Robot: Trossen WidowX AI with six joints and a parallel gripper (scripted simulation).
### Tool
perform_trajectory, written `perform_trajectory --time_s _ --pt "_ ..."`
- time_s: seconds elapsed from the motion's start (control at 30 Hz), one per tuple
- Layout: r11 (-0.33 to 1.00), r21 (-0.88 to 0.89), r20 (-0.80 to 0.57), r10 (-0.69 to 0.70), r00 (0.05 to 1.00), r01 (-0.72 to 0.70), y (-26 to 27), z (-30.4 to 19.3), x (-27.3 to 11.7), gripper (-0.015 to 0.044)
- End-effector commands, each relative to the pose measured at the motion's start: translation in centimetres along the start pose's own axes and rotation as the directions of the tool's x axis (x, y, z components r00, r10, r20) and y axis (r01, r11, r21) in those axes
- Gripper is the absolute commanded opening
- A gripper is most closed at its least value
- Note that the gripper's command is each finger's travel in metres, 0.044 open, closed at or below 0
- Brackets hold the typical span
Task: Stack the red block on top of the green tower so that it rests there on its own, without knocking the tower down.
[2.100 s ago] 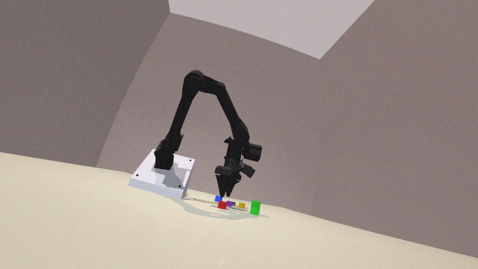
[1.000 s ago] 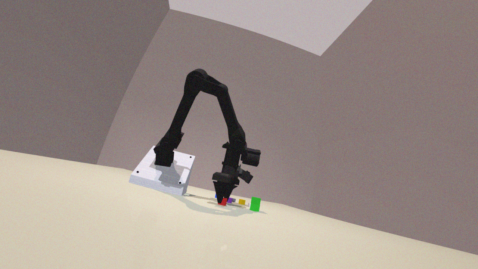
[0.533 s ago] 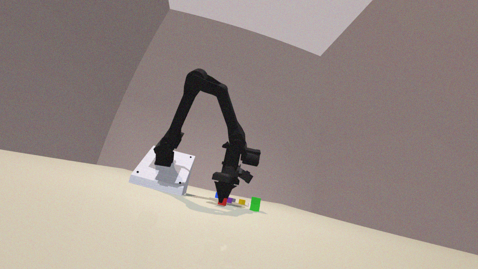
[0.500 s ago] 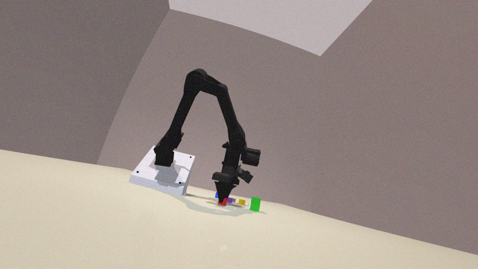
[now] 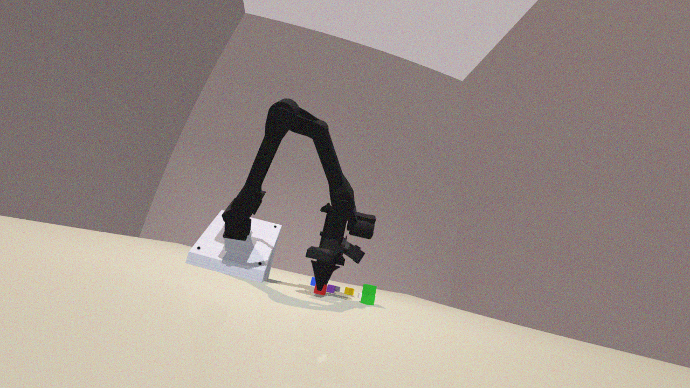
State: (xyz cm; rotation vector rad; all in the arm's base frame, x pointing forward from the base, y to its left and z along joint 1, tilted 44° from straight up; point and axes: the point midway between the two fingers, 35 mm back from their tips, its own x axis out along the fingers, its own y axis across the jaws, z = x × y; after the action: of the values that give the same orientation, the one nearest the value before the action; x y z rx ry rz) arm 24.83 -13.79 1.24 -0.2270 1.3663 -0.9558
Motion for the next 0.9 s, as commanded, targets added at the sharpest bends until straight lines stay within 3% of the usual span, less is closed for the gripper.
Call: perform_trajectory --time_s 0.0,0.73,0.87 --pt "1.0 0.005 0.004 0.001 1.0 -0.001 0.0 0.2 -1.1 0.0" --pt "1.0 0.002 0.002 0.0 1.0 0.0 0.1 0.2 -11.0 0.0" --pt "1.0 0.002 0.002 0.0 1.0 0.0 0.1 0.2 -11.3 0.0"
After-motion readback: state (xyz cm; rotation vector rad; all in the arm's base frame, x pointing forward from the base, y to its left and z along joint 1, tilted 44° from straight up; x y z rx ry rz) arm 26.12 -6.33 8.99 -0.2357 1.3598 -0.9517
